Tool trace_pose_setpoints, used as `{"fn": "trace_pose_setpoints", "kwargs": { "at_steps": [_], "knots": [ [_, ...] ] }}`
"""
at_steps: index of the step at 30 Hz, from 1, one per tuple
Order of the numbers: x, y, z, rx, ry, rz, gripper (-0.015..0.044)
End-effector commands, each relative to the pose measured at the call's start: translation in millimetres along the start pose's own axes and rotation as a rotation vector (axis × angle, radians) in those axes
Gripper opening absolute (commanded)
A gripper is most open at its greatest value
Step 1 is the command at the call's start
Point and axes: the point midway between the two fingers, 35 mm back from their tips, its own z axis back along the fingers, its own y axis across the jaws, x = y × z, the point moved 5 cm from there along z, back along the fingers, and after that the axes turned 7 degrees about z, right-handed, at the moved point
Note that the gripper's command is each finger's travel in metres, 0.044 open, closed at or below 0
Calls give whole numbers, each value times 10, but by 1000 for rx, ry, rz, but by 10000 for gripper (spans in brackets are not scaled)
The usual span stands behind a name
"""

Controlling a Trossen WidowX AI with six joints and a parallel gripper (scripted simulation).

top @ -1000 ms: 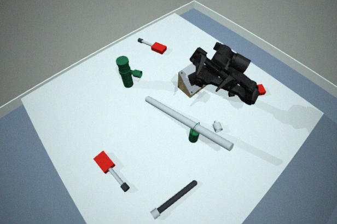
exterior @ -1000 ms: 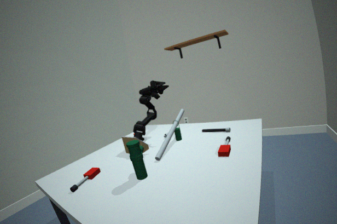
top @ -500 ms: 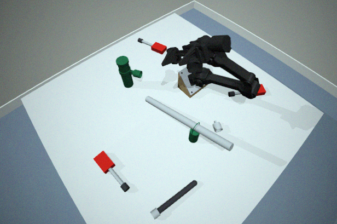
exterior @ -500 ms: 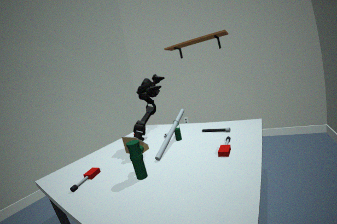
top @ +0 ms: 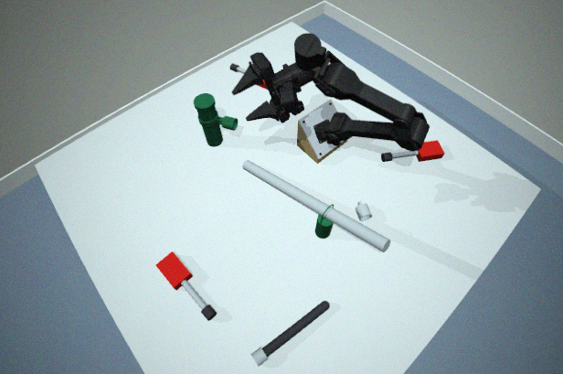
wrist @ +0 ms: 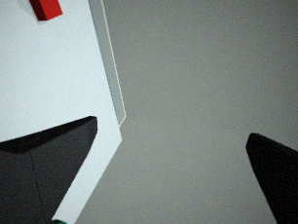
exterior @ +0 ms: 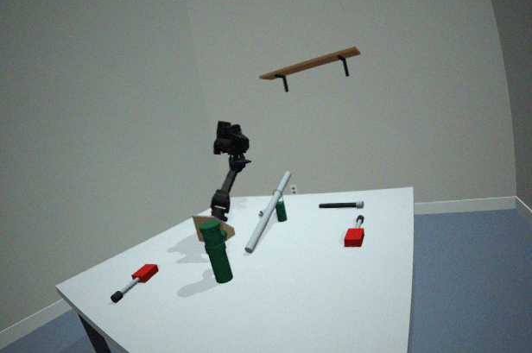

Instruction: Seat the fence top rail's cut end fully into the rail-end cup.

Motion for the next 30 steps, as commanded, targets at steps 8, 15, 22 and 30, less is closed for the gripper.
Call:
{"fn": "trace_pose_setpoints", "kwargs": {
  "at_steps": [8,15,22,30],
  "knots": [
    [-272,989,-202,709,455,-1258,440],
    [-259,1021,-191,740,485,-1306,440],
    [-259,1021,-191,740,485,-1306,440],
    [-401,968,-261,800,433,-1104,440]
  ]
}}
